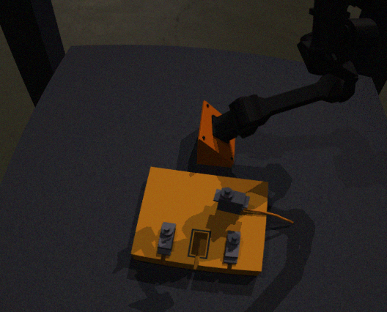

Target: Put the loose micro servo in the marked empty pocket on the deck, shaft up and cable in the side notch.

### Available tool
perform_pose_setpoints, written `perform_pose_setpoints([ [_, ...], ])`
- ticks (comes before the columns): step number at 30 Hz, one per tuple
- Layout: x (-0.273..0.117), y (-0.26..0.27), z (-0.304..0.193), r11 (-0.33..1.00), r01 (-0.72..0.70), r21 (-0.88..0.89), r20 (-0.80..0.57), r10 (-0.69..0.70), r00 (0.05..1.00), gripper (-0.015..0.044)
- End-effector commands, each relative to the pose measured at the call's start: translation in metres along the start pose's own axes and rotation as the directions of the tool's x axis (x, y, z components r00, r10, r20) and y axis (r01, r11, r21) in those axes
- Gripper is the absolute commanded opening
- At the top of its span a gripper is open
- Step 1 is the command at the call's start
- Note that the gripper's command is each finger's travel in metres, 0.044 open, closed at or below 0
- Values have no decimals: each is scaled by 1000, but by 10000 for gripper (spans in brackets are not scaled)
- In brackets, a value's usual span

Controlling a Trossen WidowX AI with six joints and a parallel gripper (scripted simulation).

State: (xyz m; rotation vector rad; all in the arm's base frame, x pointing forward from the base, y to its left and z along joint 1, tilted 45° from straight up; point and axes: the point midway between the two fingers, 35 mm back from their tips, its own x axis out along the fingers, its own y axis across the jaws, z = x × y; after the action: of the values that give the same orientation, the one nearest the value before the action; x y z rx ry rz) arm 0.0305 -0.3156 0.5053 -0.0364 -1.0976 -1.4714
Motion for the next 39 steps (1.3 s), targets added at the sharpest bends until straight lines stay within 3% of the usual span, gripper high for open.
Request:
perform_pose_setpoints([
  [1,0,4,-21,997,-22,-71,-78,17,997,440],
  [19,-19,6,-114,878,-237,-416,-428,41,903,440],
  [29,-46,4,-168,729,-451,-514,-631,35,775,440],
  [39,-83,0,-215,539,-679,-499,-801,14,599,440],
])
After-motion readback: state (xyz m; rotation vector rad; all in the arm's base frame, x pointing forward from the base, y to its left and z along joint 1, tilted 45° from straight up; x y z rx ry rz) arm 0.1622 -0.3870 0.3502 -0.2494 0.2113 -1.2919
